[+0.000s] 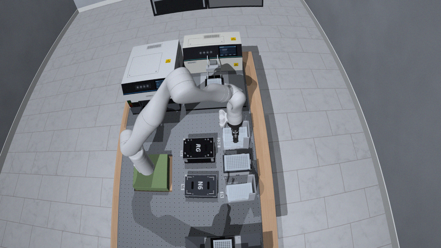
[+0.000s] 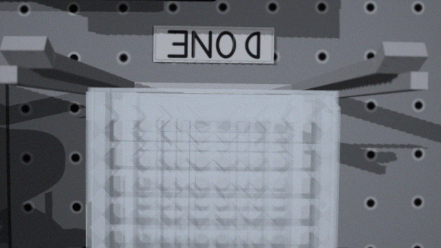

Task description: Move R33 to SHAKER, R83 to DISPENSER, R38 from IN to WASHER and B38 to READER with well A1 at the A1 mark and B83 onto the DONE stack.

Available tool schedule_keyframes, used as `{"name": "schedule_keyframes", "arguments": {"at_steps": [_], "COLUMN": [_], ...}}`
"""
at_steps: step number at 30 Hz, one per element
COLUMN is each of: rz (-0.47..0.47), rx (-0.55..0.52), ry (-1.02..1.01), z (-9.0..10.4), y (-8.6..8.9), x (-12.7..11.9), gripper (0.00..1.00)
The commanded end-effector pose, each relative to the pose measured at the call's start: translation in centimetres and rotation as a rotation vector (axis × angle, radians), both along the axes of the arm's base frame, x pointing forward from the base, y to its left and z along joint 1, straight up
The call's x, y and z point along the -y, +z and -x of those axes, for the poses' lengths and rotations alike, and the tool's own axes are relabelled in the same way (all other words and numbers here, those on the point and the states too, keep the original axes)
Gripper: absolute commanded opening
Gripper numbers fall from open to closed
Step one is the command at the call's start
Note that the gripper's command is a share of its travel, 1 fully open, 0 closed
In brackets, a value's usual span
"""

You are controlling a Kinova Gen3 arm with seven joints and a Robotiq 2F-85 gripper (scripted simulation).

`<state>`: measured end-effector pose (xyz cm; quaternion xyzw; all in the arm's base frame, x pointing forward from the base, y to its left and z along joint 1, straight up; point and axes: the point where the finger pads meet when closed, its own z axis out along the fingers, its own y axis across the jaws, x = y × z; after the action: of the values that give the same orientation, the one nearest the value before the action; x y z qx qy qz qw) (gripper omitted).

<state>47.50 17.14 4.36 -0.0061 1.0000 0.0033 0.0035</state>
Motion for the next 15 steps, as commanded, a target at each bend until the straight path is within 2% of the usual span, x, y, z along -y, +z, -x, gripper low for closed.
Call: {"name": "schedule_keyframes", "arguments": {"at_steps": [1,15], "rz": [0.001,0.002], "rx": [0.0,-0.003], "ry": [-0.007,-0.007], "z": [0.05,0.14], "y": [-0.38,-1.17], "x": [-0.03,-0.01], "gripper": [0.94,0.94]}}
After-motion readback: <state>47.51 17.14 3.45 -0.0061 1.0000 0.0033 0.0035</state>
